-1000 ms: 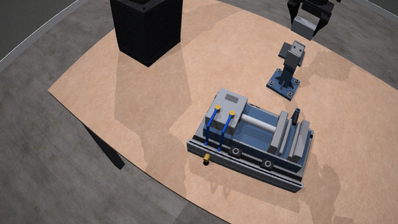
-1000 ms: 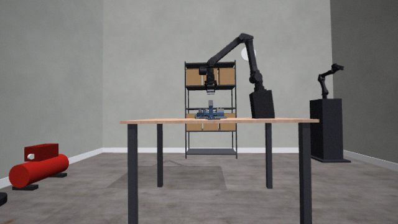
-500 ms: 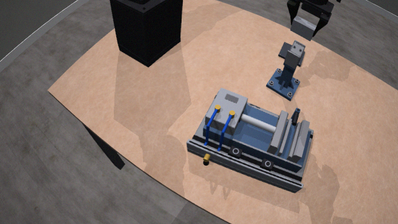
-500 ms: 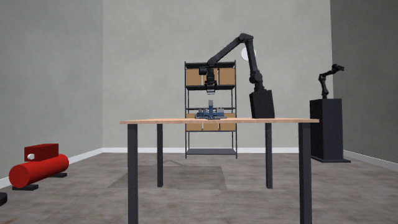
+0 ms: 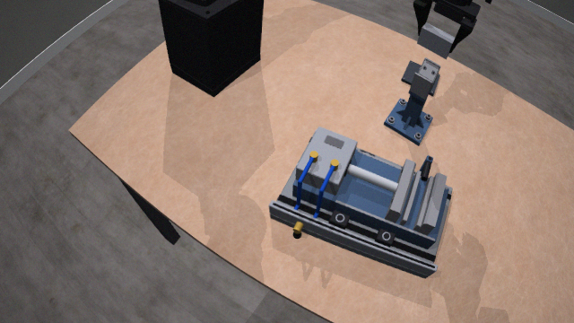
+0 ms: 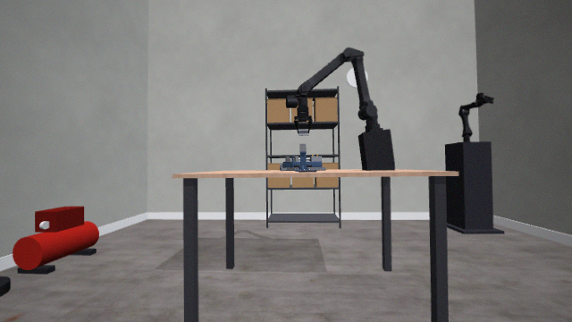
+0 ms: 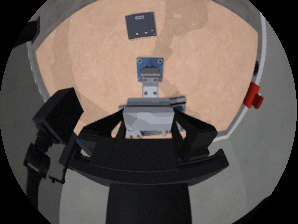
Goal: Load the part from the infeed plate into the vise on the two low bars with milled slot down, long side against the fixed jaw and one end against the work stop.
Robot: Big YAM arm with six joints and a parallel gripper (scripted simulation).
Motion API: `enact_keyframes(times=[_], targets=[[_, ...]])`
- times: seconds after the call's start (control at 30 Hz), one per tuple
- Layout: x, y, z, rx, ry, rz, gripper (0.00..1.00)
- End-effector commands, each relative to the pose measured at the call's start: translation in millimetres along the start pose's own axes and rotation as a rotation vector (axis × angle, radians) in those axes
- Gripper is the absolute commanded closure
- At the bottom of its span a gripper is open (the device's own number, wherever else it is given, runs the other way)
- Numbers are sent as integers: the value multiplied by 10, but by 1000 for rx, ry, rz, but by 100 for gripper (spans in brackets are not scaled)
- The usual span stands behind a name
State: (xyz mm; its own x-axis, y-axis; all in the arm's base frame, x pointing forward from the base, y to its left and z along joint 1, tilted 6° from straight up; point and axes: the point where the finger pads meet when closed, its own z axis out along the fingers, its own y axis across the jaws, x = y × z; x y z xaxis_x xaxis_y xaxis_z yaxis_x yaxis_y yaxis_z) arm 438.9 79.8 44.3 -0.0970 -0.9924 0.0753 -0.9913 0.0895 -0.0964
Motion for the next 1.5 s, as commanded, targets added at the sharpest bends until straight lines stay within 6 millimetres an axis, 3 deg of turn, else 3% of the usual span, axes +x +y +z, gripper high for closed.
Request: enact_keyframes(times=[0.0, 0.87, 0.9, 0.97, 1.43, 1.47], targets=[[-119, -210, -145, 37, 4, 6, 100], [-134, -195, -120, 34, 211, 8, 100], [-133, -227, -254, 61, 210, 15, 100], [-136, -192, -117, 33, 246, 9, 100], [-143, -180, -106, 32, 392, 10, 100], [-133, -217, -250, 61, 390, 22, 100]])
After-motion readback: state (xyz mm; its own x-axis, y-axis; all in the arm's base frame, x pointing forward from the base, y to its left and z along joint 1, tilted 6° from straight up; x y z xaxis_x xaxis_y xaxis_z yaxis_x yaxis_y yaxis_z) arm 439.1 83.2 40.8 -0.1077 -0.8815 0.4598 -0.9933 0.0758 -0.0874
